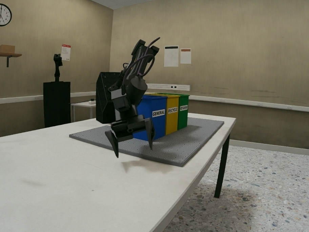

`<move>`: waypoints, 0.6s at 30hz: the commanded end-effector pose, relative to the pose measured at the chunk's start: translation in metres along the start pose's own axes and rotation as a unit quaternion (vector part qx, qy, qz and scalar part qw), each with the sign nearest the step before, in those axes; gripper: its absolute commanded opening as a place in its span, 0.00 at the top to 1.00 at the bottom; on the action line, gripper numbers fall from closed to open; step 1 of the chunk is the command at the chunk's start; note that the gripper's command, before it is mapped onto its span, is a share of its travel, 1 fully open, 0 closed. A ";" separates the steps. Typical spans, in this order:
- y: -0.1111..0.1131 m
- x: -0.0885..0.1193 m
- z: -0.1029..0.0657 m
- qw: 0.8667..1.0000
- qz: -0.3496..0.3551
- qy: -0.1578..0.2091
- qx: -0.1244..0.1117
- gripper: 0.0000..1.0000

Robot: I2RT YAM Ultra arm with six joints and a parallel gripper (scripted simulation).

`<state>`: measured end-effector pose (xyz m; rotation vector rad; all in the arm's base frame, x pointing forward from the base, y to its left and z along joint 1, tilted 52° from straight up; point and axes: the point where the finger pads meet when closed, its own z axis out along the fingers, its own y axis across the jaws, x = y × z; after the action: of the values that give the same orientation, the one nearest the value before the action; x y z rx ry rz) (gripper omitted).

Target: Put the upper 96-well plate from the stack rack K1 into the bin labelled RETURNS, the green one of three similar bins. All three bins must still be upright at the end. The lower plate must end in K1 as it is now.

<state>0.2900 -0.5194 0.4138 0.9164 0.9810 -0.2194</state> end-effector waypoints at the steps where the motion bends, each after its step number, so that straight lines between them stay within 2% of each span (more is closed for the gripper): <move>1: 0.049 -0.037 -0.006 0.999 -0.013 -0.036 -0.033 0.00; 4: 0.064 -0.036 -0.005 0.999 -0.013 -0.037 -0.033 0.00; 7: 0.069 -0.036 -0.005 0.999 -0.012 -0.037 -0.033 0.00; 8: 0.060 -0.042 -0.007 0.999 -0.015 -0.042 -0.025 0.00; 13: 0.060 -0.042 -0.007 0.999 -0.015 -0.042 -0.025 0.00; 14: 0.072 -0.045 -0.008 0.997 -0.009 -0.045 -0.056 0.00; 15: 0.076 -0.044 -0.008 0.996 -0.008 -0.043 -0.073 0.00; 16: 0.073 -0.035 -0.004 0.996 -0.004 -0.034 -0.082 0.00; 17: 0.086 -0.043 -0.009 0.995 -0.007 -0.041 -0.088 0.00; 18: 0.100 -0.036 -0.009 0.995 -0.003 -0.036 -0.096 0.00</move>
<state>0.3224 -0.4858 0.4428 0.8405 0.9858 -0.1659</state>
